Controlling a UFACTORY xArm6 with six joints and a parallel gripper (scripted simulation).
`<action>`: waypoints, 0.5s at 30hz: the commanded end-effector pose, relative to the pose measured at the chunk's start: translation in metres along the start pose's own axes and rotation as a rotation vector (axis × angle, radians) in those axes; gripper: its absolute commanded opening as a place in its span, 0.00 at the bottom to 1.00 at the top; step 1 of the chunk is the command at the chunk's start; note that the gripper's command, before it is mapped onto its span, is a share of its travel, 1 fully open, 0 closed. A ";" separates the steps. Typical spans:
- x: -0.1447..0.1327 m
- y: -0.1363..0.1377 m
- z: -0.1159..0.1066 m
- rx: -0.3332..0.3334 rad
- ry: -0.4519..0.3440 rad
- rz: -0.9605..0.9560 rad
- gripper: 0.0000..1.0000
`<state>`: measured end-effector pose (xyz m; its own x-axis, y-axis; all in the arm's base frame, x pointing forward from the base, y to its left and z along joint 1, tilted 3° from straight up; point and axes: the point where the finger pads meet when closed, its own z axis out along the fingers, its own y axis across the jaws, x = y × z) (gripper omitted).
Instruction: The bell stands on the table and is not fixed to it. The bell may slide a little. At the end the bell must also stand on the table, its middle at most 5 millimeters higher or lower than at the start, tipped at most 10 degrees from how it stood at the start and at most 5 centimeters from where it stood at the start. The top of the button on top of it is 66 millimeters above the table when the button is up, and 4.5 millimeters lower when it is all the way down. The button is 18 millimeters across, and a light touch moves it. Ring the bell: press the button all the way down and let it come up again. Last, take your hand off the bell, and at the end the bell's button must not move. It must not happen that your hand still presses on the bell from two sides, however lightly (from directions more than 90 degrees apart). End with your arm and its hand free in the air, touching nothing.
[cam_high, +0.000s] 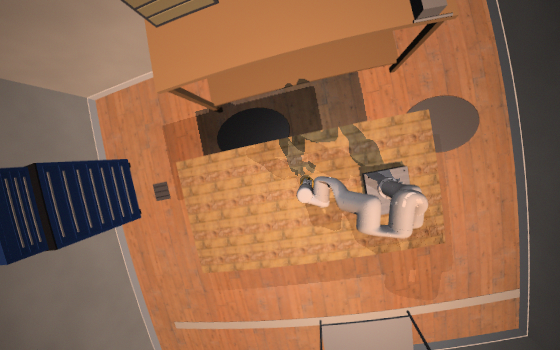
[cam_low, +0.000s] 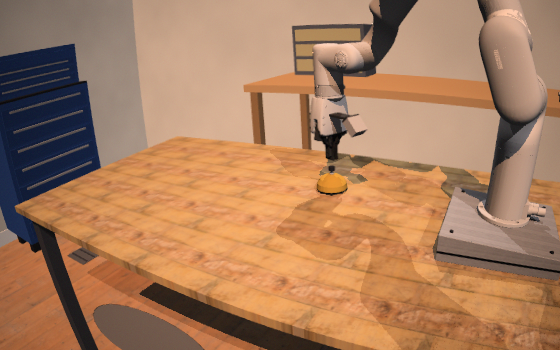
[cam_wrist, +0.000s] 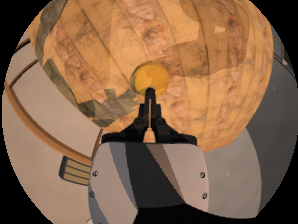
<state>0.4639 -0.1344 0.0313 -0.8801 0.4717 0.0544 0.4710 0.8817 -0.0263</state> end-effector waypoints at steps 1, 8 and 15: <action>-0.002 0.000 0.005 -0.001 -0.005 0.000 0.00; -0.002 0.001 0.010 -0.001 -0.005 0.000 0.00; -0.002 0.001 0.013 -0.001 -0.005 0.000 0.00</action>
<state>0.4638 -0.1346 0.0178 -0.8801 0.4717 0.0539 0.4710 0.8817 -0.0262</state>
